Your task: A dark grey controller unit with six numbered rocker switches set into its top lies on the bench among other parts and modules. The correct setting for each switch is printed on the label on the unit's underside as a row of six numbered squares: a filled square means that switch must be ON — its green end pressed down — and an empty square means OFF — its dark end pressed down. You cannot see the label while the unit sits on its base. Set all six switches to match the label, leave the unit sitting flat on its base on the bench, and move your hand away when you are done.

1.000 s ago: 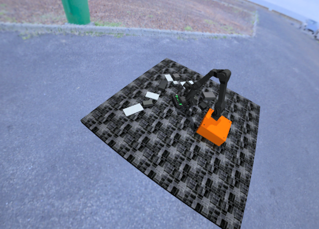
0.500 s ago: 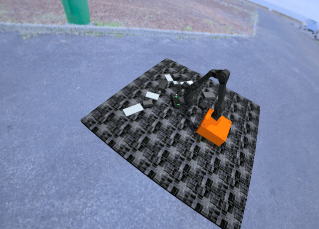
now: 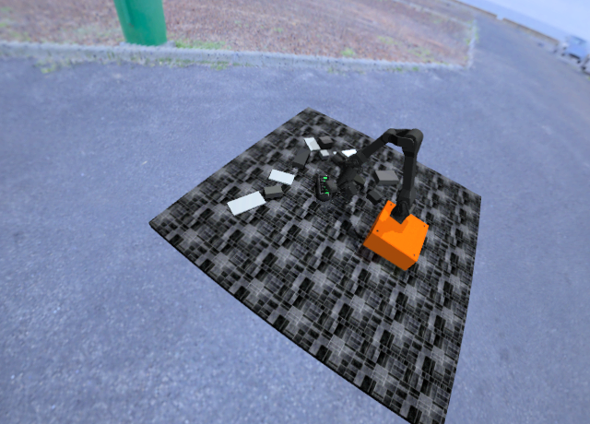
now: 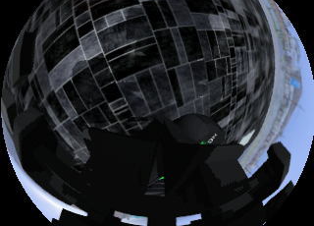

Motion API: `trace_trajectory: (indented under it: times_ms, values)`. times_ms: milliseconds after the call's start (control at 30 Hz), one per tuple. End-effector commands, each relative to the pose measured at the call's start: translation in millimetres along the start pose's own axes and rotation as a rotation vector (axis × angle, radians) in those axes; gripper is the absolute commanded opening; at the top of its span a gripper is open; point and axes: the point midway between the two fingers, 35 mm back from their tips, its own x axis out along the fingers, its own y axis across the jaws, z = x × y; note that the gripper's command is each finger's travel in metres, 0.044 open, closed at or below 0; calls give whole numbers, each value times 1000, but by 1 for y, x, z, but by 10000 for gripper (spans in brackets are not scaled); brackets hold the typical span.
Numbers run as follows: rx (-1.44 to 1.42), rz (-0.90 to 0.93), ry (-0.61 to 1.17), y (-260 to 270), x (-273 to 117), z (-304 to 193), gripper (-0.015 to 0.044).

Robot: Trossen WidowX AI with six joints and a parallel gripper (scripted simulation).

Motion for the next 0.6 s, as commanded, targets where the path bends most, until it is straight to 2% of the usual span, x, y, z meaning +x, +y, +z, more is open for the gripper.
trace_trajectory:
  times_ms: [0,100,300,567]
  values:
    - [-1,-5,4,-7,2,-4,0]
    - [0,1,1,4,-7,-2,0]
    - [-1,3,4,52,-69,3,0]
    - [9,10,-1,52,-71,0,0]
